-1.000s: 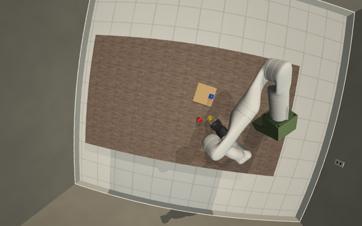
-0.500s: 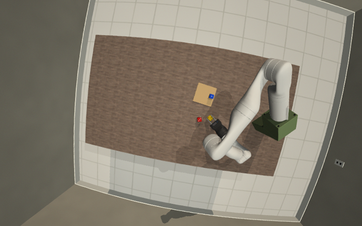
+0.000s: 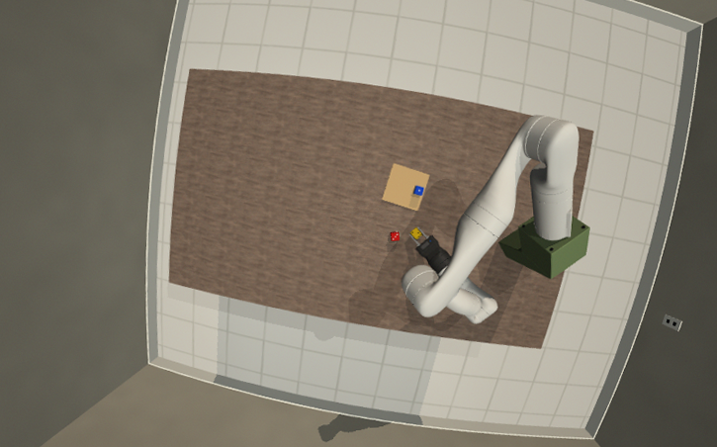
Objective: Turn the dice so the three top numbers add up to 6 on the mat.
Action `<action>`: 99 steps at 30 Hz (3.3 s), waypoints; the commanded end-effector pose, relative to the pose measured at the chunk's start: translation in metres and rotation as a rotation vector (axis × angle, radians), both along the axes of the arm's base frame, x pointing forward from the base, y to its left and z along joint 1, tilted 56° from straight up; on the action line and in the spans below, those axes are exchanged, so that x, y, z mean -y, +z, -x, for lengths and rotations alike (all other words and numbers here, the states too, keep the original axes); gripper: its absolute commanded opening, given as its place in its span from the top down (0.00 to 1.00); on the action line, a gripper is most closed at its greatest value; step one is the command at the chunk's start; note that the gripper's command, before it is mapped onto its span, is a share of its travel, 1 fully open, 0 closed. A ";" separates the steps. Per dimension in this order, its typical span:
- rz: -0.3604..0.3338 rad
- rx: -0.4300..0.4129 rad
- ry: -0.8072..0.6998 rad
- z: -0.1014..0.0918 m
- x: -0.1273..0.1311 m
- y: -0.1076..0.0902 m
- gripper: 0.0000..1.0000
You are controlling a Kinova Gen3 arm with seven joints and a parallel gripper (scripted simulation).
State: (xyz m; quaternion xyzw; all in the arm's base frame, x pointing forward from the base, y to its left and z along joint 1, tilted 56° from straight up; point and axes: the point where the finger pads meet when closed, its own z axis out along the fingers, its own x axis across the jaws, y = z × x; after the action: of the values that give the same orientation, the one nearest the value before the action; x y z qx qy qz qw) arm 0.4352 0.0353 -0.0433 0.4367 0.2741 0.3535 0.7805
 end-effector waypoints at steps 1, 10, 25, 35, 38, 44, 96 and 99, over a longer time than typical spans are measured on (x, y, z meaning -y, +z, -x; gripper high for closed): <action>-0.001 0.000 0.001 0.000 -0.001 0.000 0.43; -0.001 0.000 0.001 0.000 -0.001 0.000 0.43; -0.001 0.000 0.001 0.000 -0.001 0.000 0.25; -0.001 0.000 0.001 0.000 -0.001 0.000 0.13; -0.001 0.000 0.001 0.000 -0.001 0.000 0.13; -0.001 0.000 0.001 0.000 -0.001 0.000 0.13; -0.001 0.000 0.001 0.036 -0.024 -0.022 0.13; -0.001 0.000 0.001 0.037 -0.025 -0.023 0.13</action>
State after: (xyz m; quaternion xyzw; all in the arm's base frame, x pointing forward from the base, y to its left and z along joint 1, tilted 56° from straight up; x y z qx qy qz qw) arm 0.3996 0.0586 -0.0652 0.4378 0.2725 0.3524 0.7810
